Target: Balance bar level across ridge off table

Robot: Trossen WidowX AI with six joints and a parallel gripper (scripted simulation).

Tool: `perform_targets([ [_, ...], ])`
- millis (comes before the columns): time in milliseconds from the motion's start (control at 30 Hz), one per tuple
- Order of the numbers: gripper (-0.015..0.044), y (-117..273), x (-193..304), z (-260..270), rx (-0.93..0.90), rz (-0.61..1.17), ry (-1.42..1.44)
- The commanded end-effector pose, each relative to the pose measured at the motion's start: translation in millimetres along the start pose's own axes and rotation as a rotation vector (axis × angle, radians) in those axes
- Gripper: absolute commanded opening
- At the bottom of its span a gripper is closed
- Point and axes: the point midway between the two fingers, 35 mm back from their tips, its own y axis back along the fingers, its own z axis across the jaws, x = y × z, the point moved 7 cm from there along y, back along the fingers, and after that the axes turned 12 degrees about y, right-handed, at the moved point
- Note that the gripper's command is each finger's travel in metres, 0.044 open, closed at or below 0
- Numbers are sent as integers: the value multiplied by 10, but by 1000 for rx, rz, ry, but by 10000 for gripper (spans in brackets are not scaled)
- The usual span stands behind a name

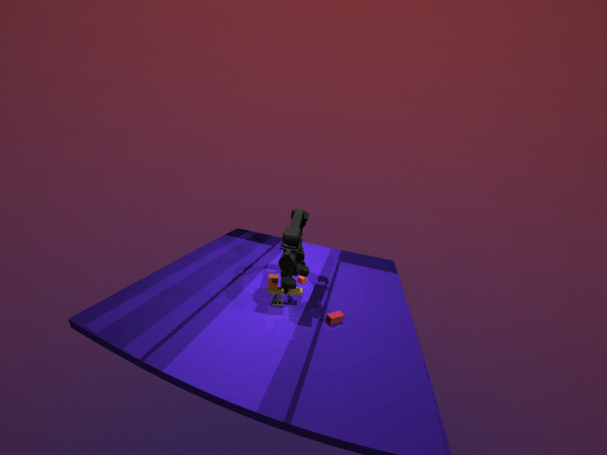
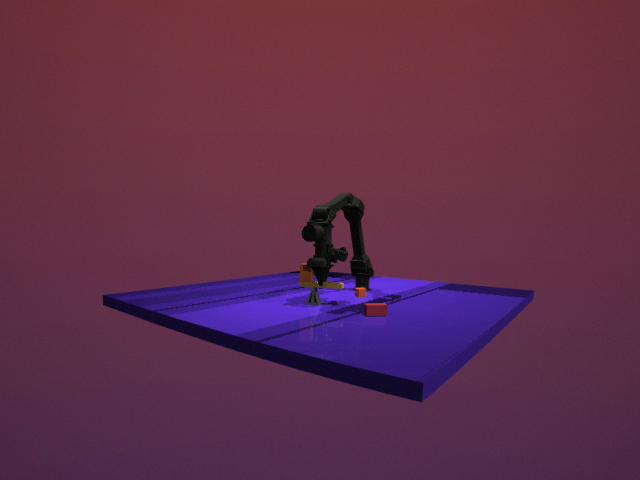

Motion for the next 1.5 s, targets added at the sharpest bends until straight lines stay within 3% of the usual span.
perform_targets([
  [0,173,0,0,0,0,0,0],
  [400,185,0,0,0,0,0,0],
  [733,440,0,0,0,0,0,0],
  [867,440,83,5,-11,3,1,0],
  [1133,440,976,-12,31,33,15,0],
  [1467,440,996,-14,35,34,15,0],
])
